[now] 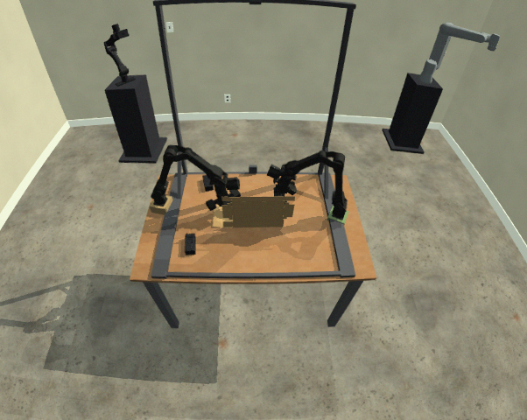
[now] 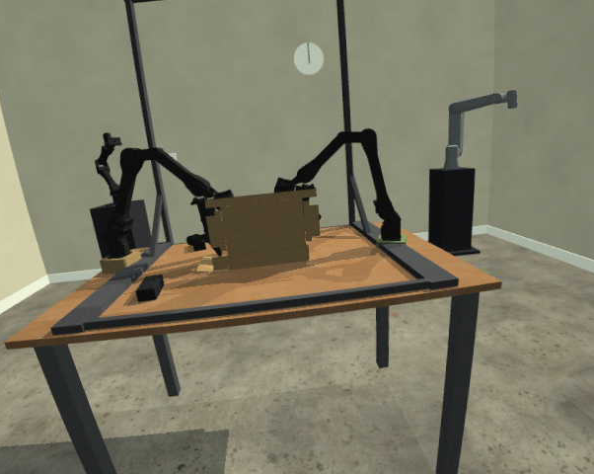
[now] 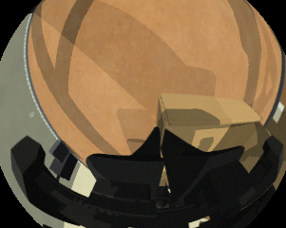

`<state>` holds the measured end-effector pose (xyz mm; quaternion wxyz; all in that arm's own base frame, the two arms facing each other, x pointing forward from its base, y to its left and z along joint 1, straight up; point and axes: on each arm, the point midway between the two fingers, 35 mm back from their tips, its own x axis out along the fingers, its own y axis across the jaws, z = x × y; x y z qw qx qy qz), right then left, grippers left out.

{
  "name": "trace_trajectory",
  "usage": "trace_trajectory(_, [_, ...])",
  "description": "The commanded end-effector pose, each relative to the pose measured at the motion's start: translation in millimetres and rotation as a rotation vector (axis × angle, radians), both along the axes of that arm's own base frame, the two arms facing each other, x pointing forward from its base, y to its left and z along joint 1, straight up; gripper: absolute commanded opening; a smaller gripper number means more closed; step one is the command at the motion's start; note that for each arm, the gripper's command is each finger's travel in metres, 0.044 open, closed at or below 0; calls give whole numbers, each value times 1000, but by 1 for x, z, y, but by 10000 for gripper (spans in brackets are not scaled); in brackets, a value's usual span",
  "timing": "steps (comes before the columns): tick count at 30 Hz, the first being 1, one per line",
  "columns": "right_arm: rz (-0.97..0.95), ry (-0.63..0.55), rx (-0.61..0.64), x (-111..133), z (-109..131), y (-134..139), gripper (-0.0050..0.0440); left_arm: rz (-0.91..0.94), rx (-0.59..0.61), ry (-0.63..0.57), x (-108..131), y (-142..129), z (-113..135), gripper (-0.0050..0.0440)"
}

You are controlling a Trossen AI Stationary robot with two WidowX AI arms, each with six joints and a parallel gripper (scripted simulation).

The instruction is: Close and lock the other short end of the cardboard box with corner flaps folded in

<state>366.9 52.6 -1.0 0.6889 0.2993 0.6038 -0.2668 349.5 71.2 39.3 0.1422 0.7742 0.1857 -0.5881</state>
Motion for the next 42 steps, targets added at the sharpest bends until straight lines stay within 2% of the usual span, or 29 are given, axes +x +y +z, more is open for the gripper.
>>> trace_trajectory(1, [210,-13,-17,7,11,1,0,-4,-1,-11,2,0,4,5])
trace_trajectory(9, [539,3,-58,8,14,1,0,-4,-1,-11,2,0,4,5])
trace_trajectory(11, [539,3,-58,8,14,1,0,-4,-1,-11,2,0,4,5])
trace_trajectory(12, [638,5,-70,8,14,1,0,-4,-1,-11,2,0,4,5])
trace_trajectory(26, [1215,34,-125,8,20,1,0,-4,-1,-11,2,0,4,5])
trace_trajectory(28, [1215,34,-125,8,20,1,0,-4,-1,-11,2,0,4,5])
trace_trajectory(29, [1314,35,-135,8,20,1,0,-4,-1,-11,2,0,4,5])
trace_trajectory(42, [1852,51,-168,8,25,1,0,-4,-1,-11,2,0,4,5])
